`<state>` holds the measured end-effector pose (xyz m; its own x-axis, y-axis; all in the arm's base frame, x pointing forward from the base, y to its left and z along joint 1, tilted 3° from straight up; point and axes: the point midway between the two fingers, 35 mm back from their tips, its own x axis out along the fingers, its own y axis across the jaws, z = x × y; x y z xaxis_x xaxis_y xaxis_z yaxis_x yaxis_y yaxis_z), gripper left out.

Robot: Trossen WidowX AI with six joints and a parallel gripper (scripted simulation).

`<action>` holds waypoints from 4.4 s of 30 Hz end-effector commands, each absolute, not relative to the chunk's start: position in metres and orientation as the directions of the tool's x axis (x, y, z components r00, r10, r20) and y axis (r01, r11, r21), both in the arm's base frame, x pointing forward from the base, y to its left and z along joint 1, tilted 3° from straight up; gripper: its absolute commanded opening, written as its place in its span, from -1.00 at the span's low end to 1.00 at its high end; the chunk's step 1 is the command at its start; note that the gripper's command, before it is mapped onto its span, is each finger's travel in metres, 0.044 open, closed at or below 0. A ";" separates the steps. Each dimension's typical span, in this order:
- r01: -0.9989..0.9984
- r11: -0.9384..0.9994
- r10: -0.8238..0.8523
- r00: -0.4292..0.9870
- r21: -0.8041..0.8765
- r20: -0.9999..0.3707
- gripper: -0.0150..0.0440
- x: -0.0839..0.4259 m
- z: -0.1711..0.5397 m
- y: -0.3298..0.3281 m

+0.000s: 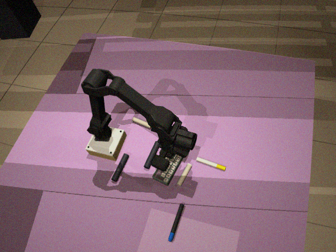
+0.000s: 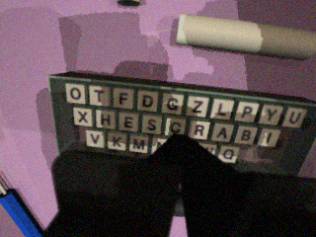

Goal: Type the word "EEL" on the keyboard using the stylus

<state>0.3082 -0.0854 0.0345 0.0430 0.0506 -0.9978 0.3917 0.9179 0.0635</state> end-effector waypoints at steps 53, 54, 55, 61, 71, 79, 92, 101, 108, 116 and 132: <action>0.382 0.922 0.055 0.039 0.066 -0.998 -0.49 0.291 0.035 -0.040; 0.382 0.922 0.055 0.039 0.066 -0.998 -0.49 0.291 0.035 -0.040; 0.382 0.922 0.055 0.039 0.066 -0.998 -0.49 0.291 0.035 -0.040; 0.382 0.922 0.055 0.039 0.066 -0.998 -0.49 0.291 0.035 -0.040; 0.382 0.922 0.055 0.039 0.066 -0.998 -0.49 0.289 0.092 -0.043; 0.384 0.921 0.052 0.048 0.066 -0.997 -0.49 0.291 0.087 -0.043; 0.385 0.921 0.053 0.044 0.066 -0.998 -0.49 0.290 0.088 -0.043; 0.385 0.921 0.053 0.044 0.066 -0.998 -0.49 0.290 0.088 -0.043; 0.320 0.947 -0.015 0.108 0.021 -0.994 0.02 0.288 0.082 -0.004; 0.188 0.982 -0.068 0.321 -0.007 -0.945 0.02 0.264 0.071 0.076; 0.066 0.995 0.027 0.524 0.072 -0.851 0.02 0.228 0.063 0.140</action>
